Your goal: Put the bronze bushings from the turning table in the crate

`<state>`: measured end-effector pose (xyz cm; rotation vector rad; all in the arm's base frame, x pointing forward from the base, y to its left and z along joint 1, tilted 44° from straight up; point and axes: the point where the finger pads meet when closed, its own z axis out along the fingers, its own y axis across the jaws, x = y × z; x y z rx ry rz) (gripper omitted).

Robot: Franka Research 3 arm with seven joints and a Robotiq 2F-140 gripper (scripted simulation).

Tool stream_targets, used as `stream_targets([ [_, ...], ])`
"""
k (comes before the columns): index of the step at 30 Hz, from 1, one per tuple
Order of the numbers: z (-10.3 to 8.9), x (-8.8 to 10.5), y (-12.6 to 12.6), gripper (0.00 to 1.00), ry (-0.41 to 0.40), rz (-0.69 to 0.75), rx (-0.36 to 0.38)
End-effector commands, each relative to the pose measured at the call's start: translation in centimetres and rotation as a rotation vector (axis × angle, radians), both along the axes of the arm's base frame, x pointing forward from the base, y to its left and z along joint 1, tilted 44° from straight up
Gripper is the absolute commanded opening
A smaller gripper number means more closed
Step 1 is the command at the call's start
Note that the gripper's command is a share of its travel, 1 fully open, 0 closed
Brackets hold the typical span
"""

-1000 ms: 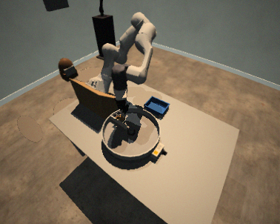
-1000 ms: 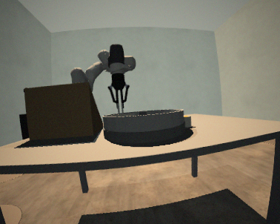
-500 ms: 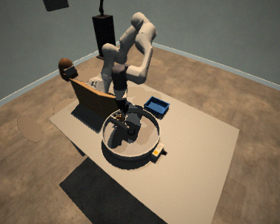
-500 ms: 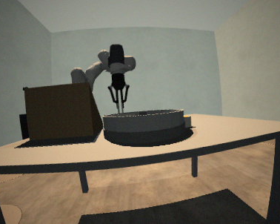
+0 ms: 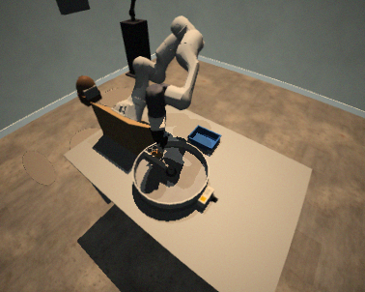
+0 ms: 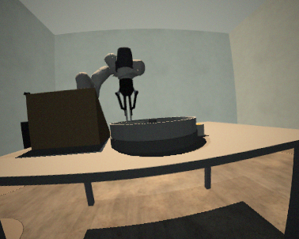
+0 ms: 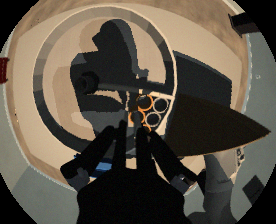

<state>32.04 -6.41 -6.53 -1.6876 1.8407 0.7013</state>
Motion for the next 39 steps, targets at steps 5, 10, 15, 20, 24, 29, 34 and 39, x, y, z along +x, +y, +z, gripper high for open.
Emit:
stream_targets([
  [5,-0.79,-0.03,0.79,0.10,-0.001,0.002,0.000],
  [10,-0.88,-0.03,0.88,0.10,-0.001,0.002,0.000],
  [15,-0.88,-0.03,0.88,0.10,-0.001,0.002,0.000],
  [20,-0.88,-0.03,0.88,0.10,-0.001,0.002,0.000],
  [24,-0.88,-0.03,0.88,0.10,-0.001,0.002,0.000],
  [29,-0.88,-0.03,0.88,0.10,-0.001,0.002,0.000],
  [34,-0.88,-0.03,0.88,0.10,-0.001,0.002,0.000],
  [39,-0.88,-0.03,0.88,0.10,-0.001,0.002,0.000],
])
